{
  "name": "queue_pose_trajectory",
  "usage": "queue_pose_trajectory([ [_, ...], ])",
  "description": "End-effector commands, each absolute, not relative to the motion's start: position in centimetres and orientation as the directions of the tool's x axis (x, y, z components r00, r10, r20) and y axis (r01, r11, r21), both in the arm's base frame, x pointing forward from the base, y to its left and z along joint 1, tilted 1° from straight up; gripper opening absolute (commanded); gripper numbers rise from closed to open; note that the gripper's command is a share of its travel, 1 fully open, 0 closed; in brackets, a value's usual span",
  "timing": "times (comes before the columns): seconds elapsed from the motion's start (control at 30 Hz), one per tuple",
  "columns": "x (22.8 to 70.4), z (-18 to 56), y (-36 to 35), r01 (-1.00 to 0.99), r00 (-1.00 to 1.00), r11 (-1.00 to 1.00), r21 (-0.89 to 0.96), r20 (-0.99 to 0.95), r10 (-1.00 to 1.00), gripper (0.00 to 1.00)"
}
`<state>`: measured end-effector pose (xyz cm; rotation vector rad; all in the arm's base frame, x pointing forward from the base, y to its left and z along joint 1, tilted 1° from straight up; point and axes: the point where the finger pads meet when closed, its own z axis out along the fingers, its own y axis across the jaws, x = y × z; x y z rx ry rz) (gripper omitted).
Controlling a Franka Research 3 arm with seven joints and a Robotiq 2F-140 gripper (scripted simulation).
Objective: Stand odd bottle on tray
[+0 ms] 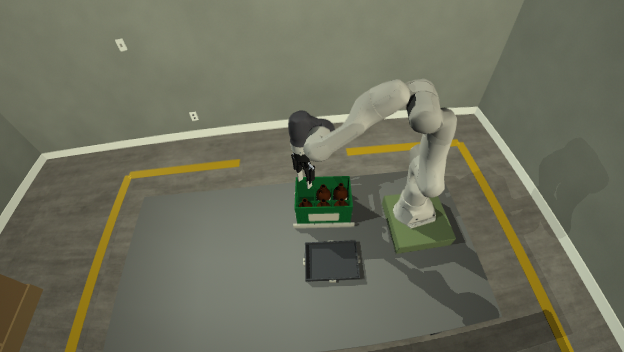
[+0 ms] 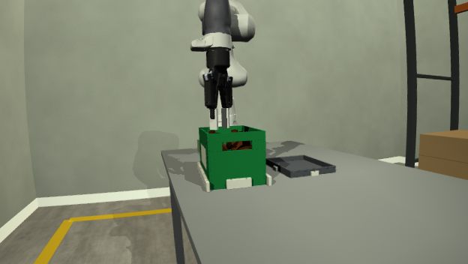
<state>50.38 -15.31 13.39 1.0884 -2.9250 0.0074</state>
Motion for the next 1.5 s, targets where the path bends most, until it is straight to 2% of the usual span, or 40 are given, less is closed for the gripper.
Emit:
queue_pose_trajectory([
  [0.0, 50.3, 13.3, -15.4, -0.654, -0.756, 0.756, 0.003, 0.02, -0.654, 0.44],
  [1.47, 50.3, 9.6, -15.5, -0.654, -0.756, 0.756, 0.003, 0.02, -0.654, 0.44],
])
